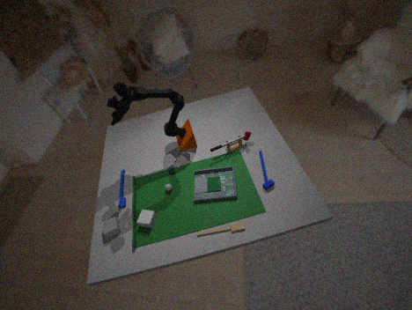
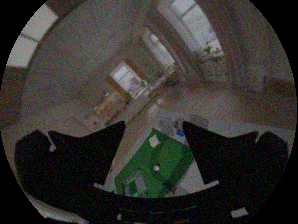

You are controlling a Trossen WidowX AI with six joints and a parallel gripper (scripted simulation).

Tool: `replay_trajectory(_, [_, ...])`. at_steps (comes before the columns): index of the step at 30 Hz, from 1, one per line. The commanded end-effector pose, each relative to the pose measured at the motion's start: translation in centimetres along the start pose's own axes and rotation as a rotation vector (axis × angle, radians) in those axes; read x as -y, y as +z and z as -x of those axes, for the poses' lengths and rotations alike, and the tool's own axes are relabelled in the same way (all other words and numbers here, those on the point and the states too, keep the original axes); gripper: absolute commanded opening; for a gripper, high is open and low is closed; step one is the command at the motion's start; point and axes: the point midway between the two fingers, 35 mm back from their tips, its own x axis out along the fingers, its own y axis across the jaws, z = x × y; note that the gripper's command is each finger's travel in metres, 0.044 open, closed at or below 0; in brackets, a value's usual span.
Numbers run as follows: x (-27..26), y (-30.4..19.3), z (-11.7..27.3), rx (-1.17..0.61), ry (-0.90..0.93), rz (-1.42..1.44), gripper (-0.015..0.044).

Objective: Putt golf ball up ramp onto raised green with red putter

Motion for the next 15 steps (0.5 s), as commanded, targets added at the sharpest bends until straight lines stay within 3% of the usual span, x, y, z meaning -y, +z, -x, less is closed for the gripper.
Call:
replay_trajectory(1, [0.1,0.0,0.0,0.000,0.001,-0.002,0.0426])
replay_trajectory(8, [5.0,0.3,-1.5,-0.040,0.048,-0.133,0.0440])
replay_trajectory(15, [10.1,-3.1,-6.8,-0.209,0.121,-0.232,0.0440])
